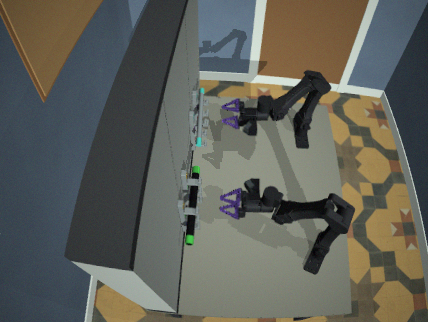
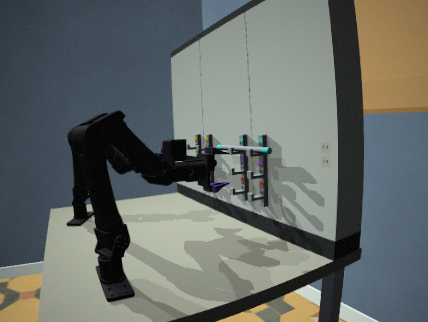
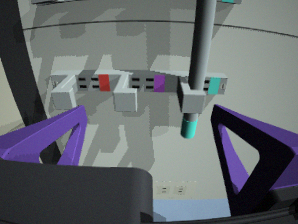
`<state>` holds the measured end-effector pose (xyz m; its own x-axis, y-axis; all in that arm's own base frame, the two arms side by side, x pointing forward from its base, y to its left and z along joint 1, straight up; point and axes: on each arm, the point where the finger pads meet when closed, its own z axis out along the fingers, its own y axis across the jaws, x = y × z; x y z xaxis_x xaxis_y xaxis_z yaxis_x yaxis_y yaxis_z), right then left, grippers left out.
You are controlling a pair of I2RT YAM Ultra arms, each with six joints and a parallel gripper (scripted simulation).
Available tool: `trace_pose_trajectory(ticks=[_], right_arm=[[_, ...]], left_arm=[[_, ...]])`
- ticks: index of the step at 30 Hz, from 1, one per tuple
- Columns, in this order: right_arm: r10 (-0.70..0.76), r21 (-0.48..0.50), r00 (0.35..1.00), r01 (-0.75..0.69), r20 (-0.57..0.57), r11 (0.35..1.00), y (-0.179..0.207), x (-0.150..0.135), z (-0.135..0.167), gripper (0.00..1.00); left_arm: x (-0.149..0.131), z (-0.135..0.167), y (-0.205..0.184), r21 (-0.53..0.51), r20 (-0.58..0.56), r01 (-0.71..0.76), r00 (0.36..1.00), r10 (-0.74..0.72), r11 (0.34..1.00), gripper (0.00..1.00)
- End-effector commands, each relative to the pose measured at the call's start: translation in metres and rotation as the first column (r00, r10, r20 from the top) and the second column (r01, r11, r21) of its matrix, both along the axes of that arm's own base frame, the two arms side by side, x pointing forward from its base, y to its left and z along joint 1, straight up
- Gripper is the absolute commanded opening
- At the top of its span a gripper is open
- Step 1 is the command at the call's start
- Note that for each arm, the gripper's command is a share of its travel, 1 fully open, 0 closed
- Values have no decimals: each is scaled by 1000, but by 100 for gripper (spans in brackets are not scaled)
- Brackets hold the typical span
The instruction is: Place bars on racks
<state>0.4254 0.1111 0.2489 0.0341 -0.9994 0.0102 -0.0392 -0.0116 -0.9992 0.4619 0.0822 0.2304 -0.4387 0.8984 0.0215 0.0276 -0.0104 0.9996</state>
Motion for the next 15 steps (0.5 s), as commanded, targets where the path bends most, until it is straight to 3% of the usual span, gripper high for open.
trace_pose_trajectory(ticks=[1,15], right_arm=[[-11,30,999,10,36,1000,6,-2,7,100],[-11,31,999,10,36,999,27,-10,-3,100]], left_arm=[[-6,8,3,-9,28,-2,1000,2,1000,100],[-6,8,3,-9,28,-2,1000,2,1000,100]])
